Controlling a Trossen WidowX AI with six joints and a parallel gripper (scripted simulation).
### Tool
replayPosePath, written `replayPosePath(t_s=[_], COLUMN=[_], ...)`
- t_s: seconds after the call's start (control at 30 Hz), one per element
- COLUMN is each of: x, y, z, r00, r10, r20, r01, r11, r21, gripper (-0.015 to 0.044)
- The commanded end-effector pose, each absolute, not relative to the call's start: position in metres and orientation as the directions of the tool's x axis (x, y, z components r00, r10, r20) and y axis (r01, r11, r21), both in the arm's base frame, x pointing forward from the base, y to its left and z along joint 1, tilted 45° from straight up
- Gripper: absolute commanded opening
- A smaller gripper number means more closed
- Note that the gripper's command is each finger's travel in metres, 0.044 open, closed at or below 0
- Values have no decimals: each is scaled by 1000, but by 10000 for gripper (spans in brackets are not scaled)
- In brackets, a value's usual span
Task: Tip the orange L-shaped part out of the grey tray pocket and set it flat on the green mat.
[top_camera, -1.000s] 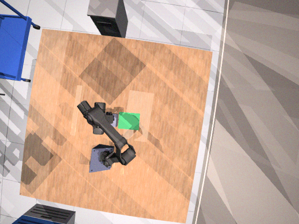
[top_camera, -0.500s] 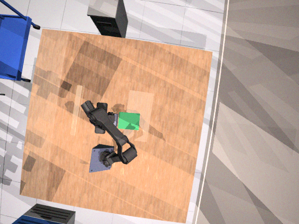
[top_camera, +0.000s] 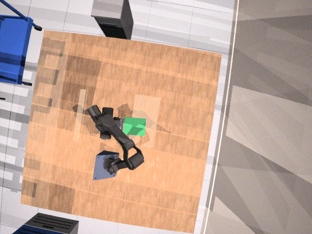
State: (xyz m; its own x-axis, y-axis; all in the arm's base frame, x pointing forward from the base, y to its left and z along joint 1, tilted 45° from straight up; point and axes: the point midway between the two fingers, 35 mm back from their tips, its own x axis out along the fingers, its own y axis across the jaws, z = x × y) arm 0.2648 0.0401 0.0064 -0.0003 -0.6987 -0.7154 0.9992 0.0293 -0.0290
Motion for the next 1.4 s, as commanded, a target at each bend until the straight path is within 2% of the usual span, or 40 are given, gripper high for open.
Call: replayPosePath(t_s=[0.0, 0.3, 0.5, 0.8, 0.9, 1.37], x=[264, 263, 264, 264, 264, 264], y=[35, 26, 29, 29, 29, 37], z=[1, -7, -4, -4, -4, 4], r00=[2, 2, -1, -1, -1, 0], r10=[-702, -703, -700, -700, -700, -701], r20=[-712, -711, -714, -714, -714, -713], r01=[999, 999, 999, 999, 999, 999], r11=[34, 34, 28, 28, 28, 31], r21=[-31, -31, -29, -29, -29, -31], gripper=[280, 280, 122, 62, 0, 0])
